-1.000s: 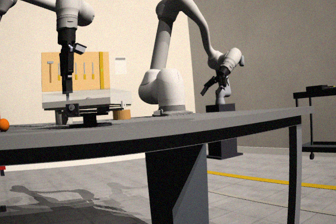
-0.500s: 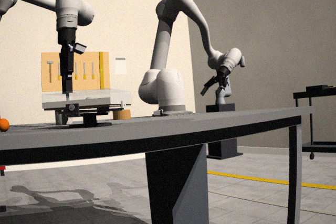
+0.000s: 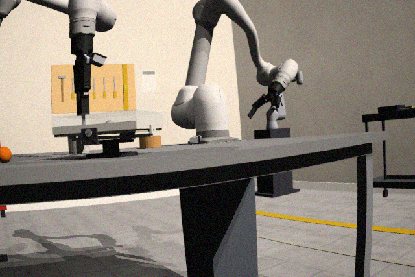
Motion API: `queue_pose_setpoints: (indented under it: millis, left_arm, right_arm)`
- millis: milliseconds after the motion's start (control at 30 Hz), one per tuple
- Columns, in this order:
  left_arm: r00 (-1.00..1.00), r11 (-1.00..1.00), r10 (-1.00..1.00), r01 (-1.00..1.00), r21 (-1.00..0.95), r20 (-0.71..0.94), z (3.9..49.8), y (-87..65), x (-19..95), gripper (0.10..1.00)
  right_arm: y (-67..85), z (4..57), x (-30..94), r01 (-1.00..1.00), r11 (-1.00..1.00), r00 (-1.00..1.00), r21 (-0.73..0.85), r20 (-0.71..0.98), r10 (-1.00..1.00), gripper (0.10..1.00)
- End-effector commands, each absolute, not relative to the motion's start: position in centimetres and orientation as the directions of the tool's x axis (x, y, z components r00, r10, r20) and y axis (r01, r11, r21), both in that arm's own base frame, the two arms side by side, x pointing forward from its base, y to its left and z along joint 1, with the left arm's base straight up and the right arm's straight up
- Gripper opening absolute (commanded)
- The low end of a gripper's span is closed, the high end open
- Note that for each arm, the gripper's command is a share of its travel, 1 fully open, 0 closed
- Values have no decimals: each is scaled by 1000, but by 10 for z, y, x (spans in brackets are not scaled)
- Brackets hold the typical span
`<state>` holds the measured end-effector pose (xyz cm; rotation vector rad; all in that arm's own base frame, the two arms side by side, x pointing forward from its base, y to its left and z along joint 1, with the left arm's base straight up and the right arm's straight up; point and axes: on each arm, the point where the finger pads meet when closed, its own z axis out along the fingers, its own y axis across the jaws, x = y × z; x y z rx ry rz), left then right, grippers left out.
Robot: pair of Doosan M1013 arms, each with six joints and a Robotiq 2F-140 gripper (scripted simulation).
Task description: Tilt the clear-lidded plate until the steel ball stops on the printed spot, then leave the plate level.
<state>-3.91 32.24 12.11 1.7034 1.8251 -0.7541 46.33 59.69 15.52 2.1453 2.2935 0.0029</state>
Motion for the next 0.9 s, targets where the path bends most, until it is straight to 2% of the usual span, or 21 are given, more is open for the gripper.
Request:
queue_pose_setpoints:
  millis: [0,867]
  left_arm:
    - [-65,54,705,998,-38,-706,121,320,-40,1000]
    - [-65,54,705,998,-38,-706,121,320,-40,1000]
  right_arm:
    - [593,158,463,998,65,-65,-3,0,998,99]
    - [602,154,461,998,65,-65,1,4,998,99]
